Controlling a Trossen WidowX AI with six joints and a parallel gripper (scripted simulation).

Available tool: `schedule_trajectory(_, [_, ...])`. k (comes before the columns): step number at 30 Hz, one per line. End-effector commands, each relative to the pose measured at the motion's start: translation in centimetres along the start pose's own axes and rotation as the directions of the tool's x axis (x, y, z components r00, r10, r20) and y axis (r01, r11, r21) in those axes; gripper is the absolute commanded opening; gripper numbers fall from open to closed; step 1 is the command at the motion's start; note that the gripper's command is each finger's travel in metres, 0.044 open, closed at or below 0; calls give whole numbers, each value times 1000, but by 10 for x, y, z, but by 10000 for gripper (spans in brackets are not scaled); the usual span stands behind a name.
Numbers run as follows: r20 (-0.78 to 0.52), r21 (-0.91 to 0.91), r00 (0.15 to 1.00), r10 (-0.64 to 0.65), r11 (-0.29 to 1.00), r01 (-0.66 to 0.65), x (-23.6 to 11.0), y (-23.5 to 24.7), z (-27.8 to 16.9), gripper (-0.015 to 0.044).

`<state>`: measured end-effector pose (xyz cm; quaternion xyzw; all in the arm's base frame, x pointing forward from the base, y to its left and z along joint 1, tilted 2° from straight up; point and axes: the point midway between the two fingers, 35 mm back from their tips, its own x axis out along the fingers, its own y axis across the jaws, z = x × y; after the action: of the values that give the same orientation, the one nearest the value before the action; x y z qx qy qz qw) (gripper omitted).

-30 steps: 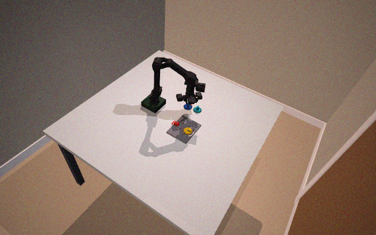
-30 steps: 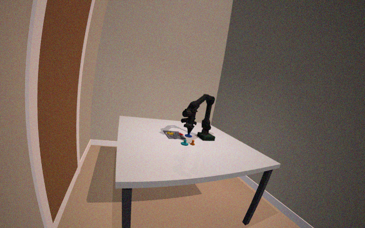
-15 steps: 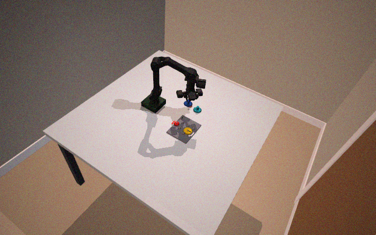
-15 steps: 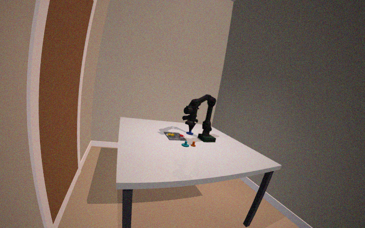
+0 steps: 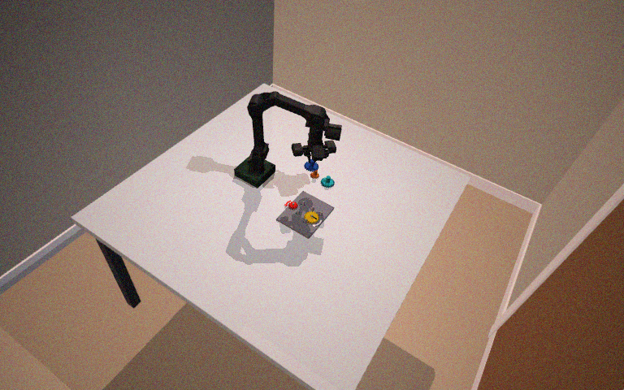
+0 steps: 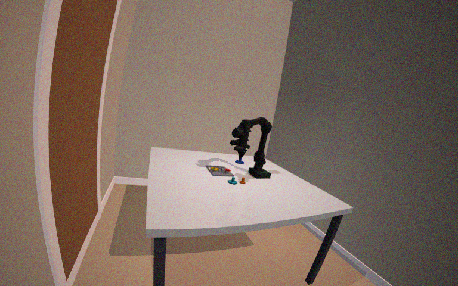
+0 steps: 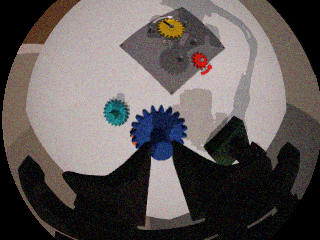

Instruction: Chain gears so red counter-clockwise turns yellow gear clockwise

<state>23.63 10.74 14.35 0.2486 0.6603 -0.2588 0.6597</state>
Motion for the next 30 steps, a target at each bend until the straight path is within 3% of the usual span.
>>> schedule_trajectory(1, [7, -3, 1000, 8, 1000, -8, -12, -1, 1, 0])
schedule_trajectory(7, [7, -3, 1000, 8, 1000, -8, -17, -3, 2, 0])
schedule_trajectory(30, [12, -3, 1000, 8, 1000, -8, 14, -13, 48, 0])
